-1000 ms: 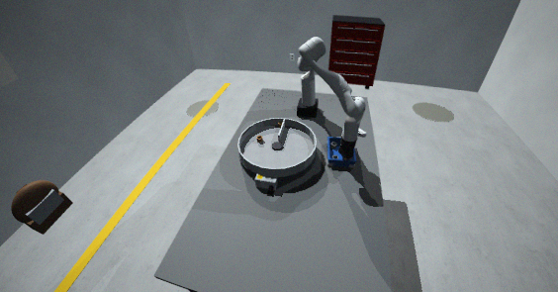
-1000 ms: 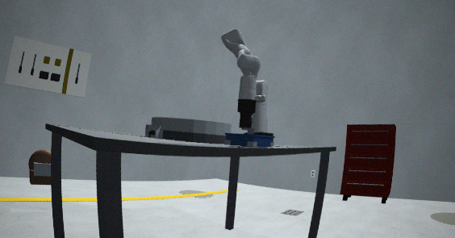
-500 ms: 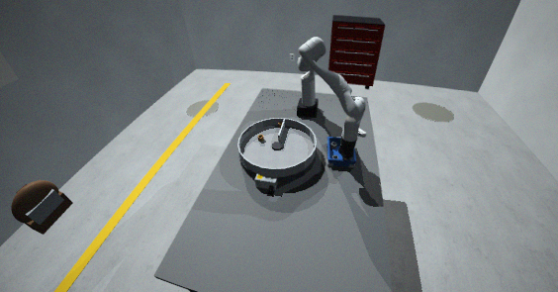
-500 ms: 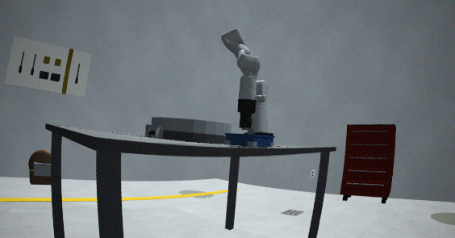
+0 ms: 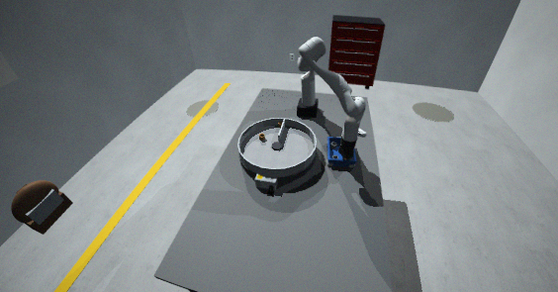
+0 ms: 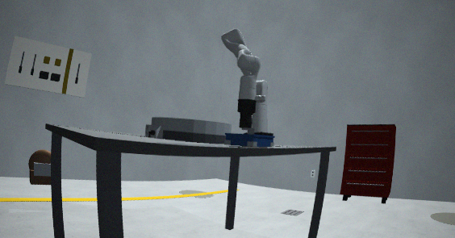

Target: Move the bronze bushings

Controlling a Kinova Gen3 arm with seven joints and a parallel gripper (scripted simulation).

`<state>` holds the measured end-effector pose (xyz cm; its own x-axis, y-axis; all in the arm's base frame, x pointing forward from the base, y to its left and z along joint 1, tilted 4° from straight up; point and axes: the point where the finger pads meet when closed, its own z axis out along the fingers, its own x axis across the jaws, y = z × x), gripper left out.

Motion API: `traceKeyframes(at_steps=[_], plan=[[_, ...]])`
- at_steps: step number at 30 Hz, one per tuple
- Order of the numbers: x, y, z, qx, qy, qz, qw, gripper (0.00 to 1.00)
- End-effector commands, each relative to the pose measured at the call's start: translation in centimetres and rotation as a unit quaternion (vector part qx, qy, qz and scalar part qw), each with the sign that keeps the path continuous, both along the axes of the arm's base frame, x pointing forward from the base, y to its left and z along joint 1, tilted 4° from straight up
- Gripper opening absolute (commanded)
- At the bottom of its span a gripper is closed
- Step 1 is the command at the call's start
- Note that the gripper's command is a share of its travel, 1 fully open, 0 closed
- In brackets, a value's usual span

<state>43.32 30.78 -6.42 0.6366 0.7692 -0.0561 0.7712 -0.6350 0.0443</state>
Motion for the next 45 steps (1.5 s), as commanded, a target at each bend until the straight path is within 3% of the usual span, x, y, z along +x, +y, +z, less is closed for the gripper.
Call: traceKeyframes(at_steps=[1, 21, 36, 39, 45], plan=[[-0.1, 0.1, -0.2, 0.0, 0.0, -0.003, 1.0, 0.0], [-0.1, 0.2, 0.7, 0.0, 0.0, -0.003, 1.0, 0.0], [0.2, 0.7, 7.3, 0.002, -0.004, -0.004, 1.0, 0.0], [0.1, 0.7, 7.5, 0.001, -0.001, -0.004, 1.0, 0.0], [0.1, 0.9, 10.2, 0.001, -0.003, -0.004, 1.0, 0.0]])
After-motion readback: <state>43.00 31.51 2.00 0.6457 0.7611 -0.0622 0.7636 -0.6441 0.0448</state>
